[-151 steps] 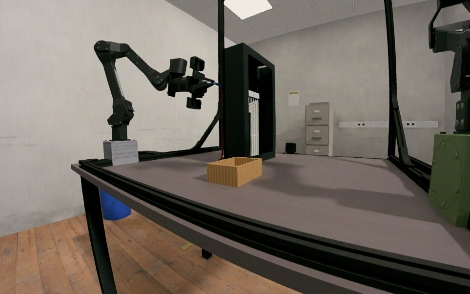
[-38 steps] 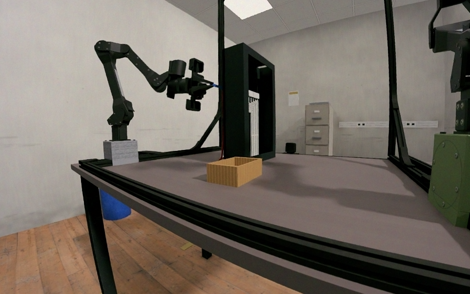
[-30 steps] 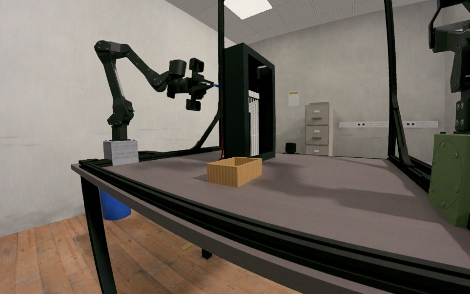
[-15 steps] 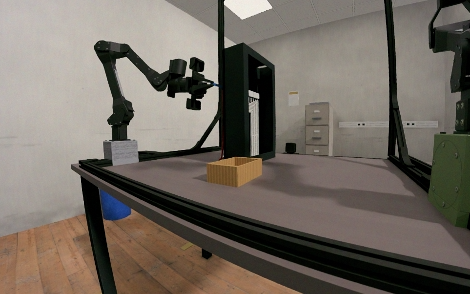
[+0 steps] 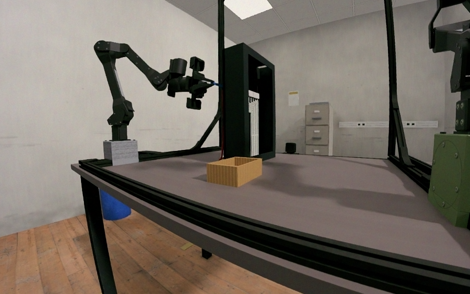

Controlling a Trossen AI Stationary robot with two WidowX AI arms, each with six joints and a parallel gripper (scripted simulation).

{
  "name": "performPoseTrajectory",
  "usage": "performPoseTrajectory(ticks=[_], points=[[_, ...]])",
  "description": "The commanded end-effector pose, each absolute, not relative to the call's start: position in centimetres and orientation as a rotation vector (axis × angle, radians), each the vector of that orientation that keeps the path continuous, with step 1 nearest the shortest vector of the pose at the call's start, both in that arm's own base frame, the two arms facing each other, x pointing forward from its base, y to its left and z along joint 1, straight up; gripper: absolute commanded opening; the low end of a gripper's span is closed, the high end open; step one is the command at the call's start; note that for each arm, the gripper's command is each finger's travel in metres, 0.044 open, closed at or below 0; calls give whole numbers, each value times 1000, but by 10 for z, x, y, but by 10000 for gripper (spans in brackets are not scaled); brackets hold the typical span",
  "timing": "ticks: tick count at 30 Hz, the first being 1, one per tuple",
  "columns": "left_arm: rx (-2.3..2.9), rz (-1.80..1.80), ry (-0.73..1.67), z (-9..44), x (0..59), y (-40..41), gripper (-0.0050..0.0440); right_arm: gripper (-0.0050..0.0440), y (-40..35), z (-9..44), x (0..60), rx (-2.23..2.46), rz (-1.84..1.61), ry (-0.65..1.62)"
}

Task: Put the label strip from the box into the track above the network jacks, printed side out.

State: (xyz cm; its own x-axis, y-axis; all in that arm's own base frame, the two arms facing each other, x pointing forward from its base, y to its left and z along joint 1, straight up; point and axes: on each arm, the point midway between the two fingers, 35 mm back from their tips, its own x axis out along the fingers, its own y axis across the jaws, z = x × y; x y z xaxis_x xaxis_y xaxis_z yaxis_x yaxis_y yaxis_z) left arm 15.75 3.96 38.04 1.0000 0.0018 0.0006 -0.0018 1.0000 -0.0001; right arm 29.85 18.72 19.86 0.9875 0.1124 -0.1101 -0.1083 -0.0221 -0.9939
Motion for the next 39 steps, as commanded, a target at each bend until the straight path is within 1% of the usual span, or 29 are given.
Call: performPoseTrajectory(ticks=[1, 39], points=[[6, 2, -2, 383, 157, 39, 440, -50, 190, 216, 299, -1551, 152, -29], [6, 2, -2, 383, 157, 39, 440, -50, 195, 215, 300, -1551, 152, -29]])
